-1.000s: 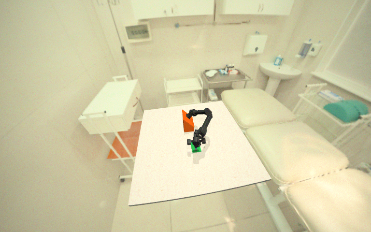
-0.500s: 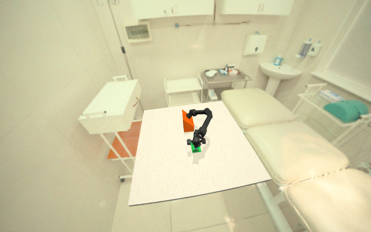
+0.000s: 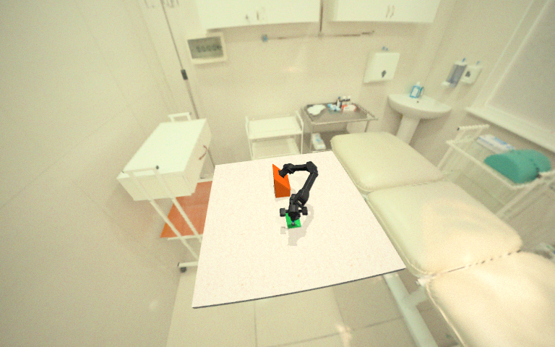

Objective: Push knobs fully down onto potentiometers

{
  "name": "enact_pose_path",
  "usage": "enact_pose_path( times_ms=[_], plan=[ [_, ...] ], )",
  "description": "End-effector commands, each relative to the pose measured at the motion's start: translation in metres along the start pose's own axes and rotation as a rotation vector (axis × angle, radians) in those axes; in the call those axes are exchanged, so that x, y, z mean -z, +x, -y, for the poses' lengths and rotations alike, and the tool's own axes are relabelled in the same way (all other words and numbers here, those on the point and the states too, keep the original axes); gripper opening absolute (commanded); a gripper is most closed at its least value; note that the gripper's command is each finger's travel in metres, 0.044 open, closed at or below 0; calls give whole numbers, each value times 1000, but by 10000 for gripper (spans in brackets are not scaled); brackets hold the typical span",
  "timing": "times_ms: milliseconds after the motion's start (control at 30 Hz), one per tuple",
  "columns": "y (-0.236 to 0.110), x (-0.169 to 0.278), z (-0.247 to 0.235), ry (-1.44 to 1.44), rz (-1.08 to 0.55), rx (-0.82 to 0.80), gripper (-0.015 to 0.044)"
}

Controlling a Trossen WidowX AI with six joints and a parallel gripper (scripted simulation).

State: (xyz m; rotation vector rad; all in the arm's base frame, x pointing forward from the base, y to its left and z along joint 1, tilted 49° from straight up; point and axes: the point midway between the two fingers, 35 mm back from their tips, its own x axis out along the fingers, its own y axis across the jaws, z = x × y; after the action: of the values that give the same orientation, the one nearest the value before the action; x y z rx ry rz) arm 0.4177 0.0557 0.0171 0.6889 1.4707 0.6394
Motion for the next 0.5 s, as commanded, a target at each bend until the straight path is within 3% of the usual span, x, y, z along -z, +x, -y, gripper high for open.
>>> enact_pose_path(
  times_ms=[0, 467],
  plan=[
    [12, 0, -2, -12, -11, 0, 0],
    [20, 0, -2, -12, -11, 0, 0]
  ],
)
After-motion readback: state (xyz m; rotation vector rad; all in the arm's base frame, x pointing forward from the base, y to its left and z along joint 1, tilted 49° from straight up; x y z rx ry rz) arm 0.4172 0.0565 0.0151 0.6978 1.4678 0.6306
